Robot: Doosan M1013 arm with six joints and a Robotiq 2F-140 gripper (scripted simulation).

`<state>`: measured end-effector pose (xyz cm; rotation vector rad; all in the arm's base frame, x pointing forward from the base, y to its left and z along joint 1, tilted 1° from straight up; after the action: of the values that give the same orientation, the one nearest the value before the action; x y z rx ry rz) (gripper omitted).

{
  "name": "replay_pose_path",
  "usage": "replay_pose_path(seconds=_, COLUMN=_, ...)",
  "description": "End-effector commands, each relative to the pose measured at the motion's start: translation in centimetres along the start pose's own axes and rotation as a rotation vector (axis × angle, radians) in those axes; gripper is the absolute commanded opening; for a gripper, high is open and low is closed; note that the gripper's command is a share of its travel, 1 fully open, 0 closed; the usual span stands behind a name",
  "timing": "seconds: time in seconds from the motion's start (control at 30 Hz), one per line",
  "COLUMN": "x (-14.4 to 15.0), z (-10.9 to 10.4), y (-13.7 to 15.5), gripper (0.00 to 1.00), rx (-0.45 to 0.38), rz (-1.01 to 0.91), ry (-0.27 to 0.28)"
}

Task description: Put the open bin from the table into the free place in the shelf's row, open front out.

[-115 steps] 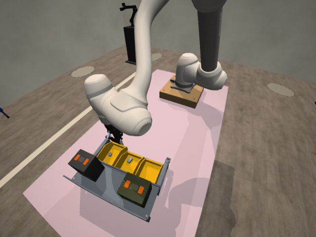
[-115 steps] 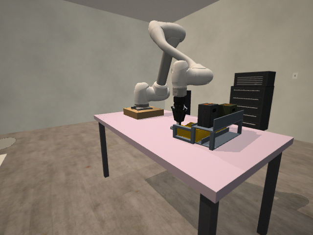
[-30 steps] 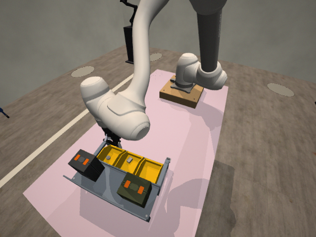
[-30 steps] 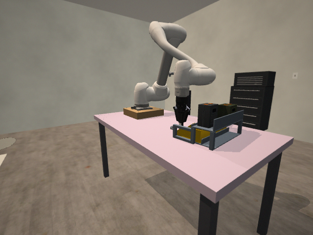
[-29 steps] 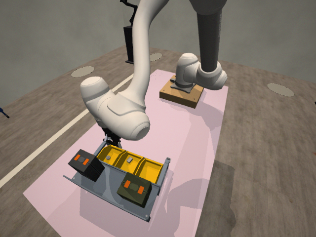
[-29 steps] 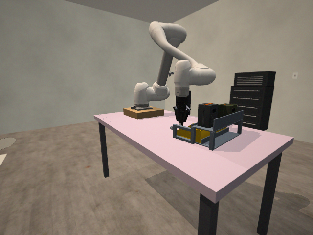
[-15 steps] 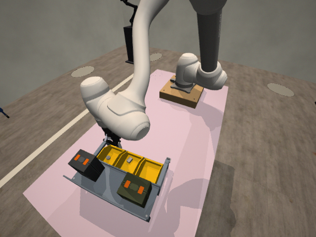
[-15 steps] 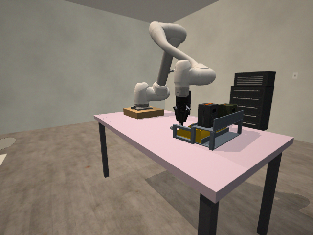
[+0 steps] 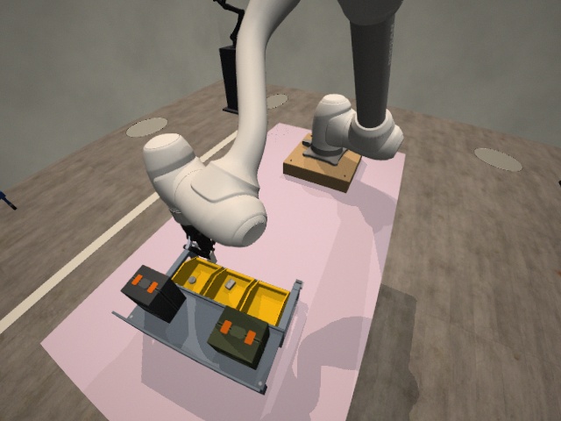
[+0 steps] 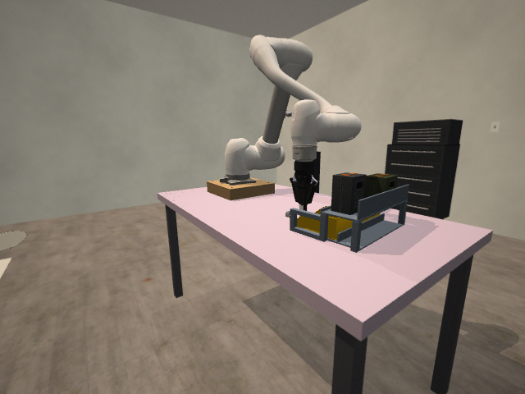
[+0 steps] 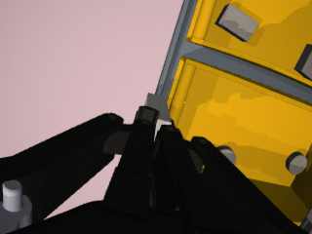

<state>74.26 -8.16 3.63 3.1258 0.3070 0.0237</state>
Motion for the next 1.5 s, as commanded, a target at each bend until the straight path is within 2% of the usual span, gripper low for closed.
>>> replay_pose_path(seconds=0.0, x=-0.4, z=-0.4, y=0.0, gripper=0.00, rx=0.000, rz=0.000, ry=0.000)
replay_pose_path(seconds=0.9, x=-1.6, z=-2.0, y=0.0, gripper=0.00, rx=0.000, rz=0.000, ry=0.000)
replay_pose_path(seconds=1.47, x=-1.6, z=-6.4, y=0.0, gripper=0.00, rx=0.000, rz=0.000, ry=0.000)
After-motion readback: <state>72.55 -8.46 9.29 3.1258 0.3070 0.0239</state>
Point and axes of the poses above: the point where the finger pads meet when closed, its own z axis out along the fingers, its own x axis across the jaws, y = z × x, the point moved 4 cm from there along -z, back along the fingers, and after that the axes turned 1 degree about -z, right-handed, at the moved point
